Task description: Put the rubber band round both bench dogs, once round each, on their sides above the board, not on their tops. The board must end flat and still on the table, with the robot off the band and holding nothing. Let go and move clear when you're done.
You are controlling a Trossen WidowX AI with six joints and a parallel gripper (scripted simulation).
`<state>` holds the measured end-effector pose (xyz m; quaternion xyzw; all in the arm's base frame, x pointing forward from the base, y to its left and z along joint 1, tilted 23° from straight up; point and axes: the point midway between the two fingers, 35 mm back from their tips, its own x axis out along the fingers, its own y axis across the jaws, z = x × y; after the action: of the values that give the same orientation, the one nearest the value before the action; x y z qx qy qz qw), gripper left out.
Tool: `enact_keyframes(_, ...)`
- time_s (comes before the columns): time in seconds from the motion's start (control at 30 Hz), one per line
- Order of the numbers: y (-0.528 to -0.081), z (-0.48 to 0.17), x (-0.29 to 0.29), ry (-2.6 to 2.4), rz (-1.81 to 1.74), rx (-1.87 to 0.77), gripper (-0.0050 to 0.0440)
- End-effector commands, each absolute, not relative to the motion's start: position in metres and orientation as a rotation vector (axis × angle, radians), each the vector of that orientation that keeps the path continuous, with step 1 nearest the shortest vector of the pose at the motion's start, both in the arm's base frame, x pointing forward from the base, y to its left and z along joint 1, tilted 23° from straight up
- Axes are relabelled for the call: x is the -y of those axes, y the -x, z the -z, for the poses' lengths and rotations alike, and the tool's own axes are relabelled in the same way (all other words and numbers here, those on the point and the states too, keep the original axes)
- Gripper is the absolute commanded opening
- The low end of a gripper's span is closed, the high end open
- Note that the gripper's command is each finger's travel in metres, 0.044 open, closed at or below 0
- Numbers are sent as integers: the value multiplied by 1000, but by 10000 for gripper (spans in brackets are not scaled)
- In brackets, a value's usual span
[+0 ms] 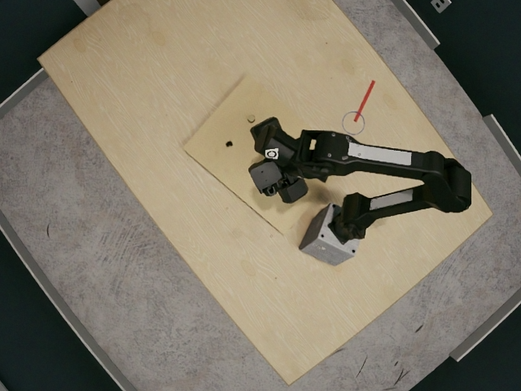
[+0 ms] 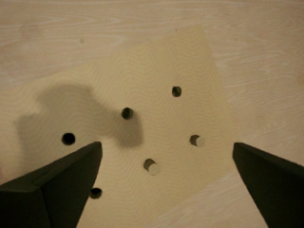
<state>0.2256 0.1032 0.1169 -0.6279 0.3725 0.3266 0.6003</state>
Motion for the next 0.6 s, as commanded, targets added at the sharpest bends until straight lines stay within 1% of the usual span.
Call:
enact_keyframes(0.0,-227,-121,-105,1450,-751,-849,400)
enact_keyframes(0.53,-227,-121,-105,1450,-751,-849,400)
enact_keyframes(0.57,-227,-121,-105,1450,-751,-849,376)
